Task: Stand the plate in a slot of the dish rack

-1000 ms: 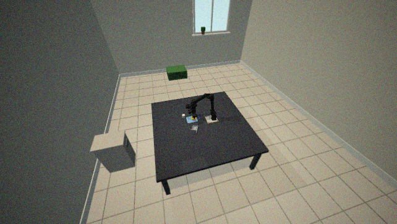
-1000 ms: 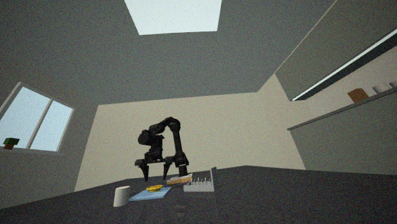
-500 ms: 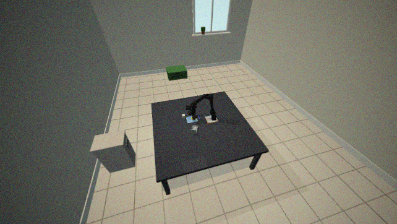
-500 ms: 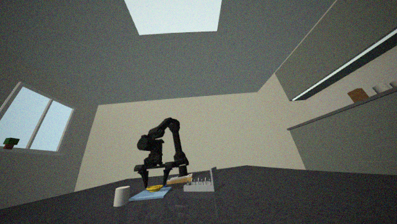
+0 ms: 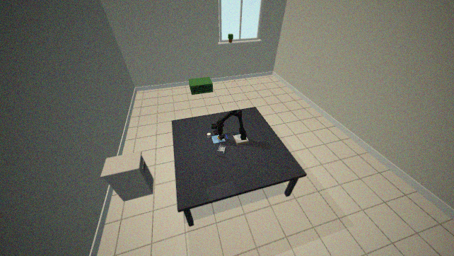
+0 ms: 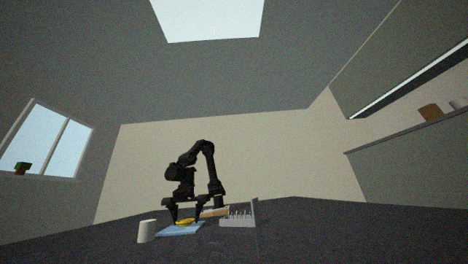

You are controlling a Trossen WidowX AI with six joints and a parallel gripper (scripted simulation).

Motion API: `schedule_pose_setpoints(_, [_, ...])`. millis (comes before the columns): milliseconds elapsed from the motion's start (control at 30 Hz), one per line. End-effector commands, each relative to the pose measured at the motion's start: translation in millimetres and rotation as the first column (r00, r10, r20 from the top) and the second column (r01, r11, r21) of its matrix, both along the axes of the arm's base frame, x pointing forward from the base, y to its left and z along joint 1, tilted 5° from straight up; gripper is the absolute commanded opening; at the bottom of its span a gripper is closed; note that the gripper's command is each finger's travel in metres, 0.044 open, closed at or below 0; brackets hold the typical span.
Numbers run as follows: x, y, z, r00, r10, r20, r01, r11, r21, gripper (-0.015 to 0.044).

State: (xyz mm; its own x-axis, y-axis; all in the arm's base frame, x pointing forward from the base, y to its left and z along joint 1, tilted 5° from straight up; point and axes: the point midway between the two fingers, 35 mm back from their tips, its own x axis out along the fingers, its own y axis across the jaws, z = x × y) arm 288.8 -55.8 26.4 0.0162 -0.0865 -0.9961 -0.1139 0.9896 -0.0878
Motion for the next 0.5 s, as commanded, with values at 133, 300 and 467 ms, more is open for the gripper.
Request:
schedule_pose_setpoints(133, [0.0,-0.7,-0.9,1.0,0.004,-0.002,-0.004,1.0,-0.004,0.0353])
schedule_pose_setpoints(300, [0.3,-0.6,-0.2,1.0,0.004,-0.001,-0.004,1.0,-0.004,0.0281])
schedule_pose_setpoints(467, [5.7,0.3,17.7,1.0,0.004,-0.001,-0.004,1.0,-0.004,0.015])
